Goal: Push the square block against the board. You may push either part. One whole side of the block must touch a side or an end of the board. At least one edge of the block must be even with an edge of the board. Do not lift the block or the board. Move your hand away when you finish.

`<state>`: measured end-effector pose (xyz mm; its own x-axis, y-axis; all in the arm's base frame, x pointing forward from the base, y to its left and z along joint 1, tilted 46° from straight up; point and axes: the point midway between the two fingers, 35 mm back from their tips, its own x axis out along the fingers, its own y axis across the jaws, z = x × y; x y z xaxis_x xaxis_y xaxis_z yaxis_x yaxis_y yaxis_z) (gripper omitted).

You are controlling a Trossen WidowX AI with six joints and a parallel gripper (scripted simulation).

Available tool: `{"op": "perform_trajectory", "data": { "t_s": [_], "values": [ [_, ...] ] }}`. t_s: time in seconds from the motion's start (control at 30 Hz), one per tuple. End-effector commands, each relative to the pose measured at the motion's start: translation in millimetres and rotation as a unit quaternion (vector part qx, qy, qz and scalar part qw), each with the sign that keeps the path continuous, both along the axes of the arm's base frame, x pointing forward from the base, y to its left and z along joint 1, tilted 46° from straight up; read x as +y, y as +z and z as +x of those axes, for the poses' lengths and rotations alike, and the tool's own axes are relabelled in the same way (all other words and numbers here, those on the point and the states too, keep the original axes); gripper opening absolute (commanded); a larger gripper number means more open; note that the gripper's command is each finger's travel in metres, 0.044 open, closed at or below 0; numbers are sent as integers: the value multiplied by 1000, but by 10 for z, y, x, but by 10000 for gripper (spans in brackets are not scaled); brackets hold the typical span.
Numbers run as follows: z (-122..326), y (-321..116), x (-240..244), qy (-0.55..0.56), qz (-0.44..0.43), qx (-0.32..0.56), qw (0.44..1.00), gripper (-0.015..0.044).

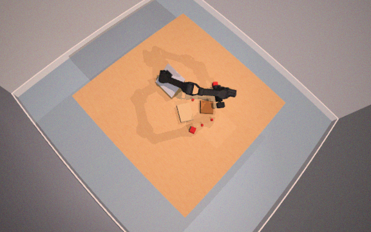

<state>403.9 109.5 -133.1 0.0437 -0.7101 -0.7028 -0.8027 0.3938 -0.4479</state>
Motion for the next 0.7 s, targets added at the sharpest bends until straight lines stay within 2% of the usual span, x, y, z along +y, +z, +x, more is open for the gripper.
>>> {"op": "perform_trajectory", "data": {
  "t_s": [0.0, 0.2, 0.37, 0.67],
  "values": [
    [100, 5, -10, -42, 1, -44, 998, 0],
    [125, -17, -33, -52, 2, -55, 997, 0],
    [175, -382, -402, -60, 1, -63, 996, 0],
    [160, -369, -415, -60, 1, -62, 996, 0]
  ]
}}
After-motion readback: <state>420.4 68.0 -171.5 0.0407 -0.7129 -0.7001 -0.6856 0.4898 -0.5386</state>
